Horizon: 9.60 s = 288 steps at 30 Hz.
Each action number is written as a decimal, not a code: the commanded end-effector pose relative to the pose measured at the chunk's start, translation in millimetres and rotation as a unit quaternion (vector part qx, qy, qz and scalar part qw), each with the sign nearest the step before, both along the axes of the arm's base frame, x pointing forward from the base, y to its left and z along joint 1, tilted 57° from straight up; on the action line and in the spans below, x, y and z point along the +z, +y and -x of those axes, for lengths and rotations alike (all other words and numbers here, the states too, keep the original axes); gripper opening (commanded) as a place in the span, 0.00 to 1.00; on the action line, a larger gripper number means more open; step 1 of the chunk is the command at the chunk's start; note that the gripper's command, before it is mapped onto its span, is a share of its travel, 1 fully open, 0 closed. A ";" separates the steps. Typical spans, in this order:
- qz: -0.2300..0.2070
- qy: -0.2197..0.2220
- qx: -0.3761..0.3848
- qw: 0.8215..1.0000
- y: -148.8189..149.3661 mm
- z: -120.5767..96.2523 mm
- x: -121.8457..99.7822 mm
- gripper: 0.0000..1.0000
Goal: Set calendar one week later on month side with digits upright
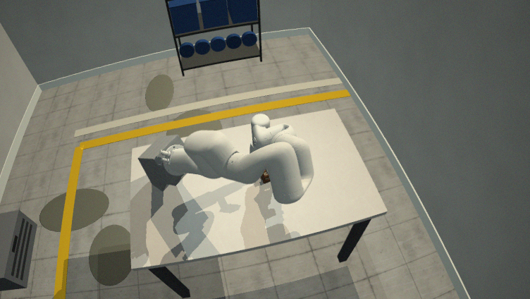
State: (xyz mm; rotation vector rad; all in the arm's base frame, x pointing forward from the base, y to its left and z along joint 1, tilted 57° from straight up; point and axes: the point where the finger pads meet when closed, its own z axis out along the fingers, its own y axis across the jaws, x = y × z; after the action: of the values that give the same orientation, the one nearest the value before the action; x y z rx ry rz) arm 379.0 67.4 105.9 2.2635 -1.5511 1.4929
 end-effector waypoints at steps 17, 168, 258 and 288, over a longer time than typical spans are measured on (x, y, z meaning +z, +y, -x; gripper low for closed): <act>0.000 0.000 0.001 1.000 -1.5 -3.8 -2.8 0.29; 0.000 0.000 0.001 1.000 -16.3 -24.7 -19.4 0.29; 0.000 0.000 0.001 1.000 27.4 37.0 29.5 1.00; 0.000 0.000 0.001 1.000 39.6 54.3 43.2 1.00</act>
State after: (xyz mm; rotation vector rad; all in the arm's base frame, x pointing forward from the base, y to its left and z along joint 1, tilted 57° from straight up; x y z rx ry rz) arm 334.7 98.9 140.6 2.2635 -1.5507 1.4923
